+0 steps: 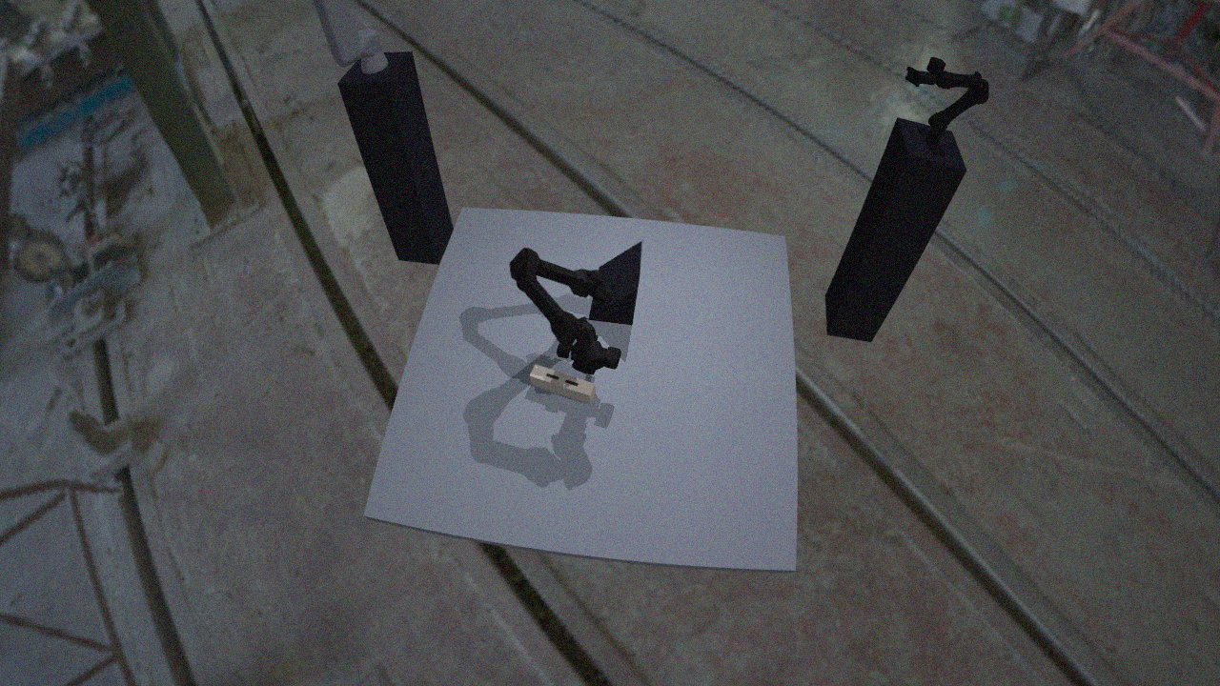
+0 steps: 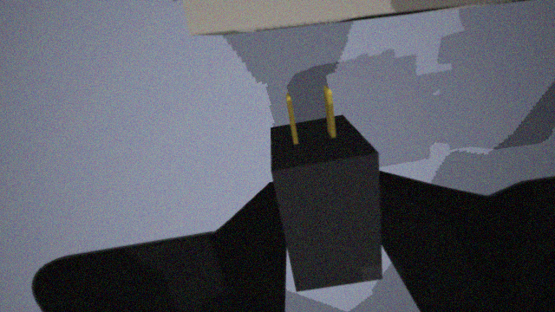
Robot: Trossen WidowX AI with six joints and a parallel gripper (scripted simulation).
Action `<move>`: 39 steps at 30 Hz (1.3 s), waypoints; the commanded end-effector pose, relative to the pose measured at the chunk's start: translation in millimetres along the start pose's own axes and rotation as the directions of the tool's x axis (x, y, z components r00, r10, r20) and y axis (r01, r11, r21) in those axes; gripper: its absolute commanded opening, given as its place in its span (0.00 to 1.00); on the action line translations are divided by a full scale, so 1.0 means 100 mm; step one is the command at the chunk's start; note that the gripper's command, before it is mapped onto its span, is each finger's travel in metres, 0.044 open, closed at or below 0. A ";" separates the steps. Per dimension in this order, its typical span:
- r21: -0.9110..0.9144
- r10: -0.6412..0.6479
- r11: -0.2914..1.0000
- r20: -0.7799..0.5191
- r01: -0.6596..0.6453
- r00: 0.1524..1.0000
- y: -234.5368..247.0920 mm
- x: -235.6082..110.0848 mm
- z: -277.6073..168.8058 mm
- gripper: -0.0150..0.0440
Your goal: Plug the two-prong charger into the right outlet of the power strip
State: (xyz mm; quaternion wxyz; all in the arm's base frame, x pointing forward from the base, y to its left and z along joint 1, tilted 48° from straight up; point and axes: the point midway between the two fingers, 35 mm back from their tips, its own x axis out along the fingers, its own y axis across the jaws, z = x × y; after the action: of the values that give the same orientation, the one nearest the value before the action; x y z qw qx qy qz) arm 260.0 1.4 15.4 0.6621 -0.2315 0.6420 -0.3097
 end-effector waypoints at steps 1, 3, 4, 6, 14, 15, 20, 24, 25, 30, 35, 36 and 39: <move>0.000 -0.004 1.000 0.000 0.004 1.000 -0.09 0.03 -0.03 0.25; 0.002 -0.005 1.000 0.000 0.005 1.000 -0.13 0.04 -0.04 0.25; 0.004 -0.005 1.000 0.000 0.005 1.000 -0.15 0.04 -0.05 0.25; 0.007 -0.006 1.000 0.000 0.006 1.000 -0.19 0.05 -0.06 0.25; 0.018 -0.009 1.000 0.001 0.009 1.000 -0.34 0.09 -0.11 0.25; 0.020 -0.009 1.000 0.001 0.009 1.000 -0.36 0.10 -0.12 0.25; 0.027 -0.012 1.000 0.001 0.012 1.000 -0.44 0.12 -0.16 0.25; 0.033 -0.015 0.999 0.000 0.015 1.000 -0.51 0.14 -0.19 0.25; 0.034 -0.015 0.999 0.000 0.015 1.000 -0.53 0.15 -0.20 0.25; 0.042 -0.019 0.999 0.000 0.019 1.000 -0.61 0.17 -0.24 0.25; 0.049 -0.023 0.999 -0.001 0.023 1.000 -0.70 0.20 -0.29 0.25; 0.051 -0.024 0.998 -0.001 0.024 1.000 -0.71 0.21 -0.30 0.25; 0.055 -0.027 0.998 -0.001 0.027 1.000 -0.76 0.22 -0.33 0.25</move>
State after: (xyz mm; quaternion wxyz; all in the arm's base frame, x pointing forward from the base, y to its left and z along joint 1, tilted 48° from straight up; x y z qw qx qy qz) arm 223.8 -59.1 49.2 0.6656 -0.2192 0.6301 -0.3345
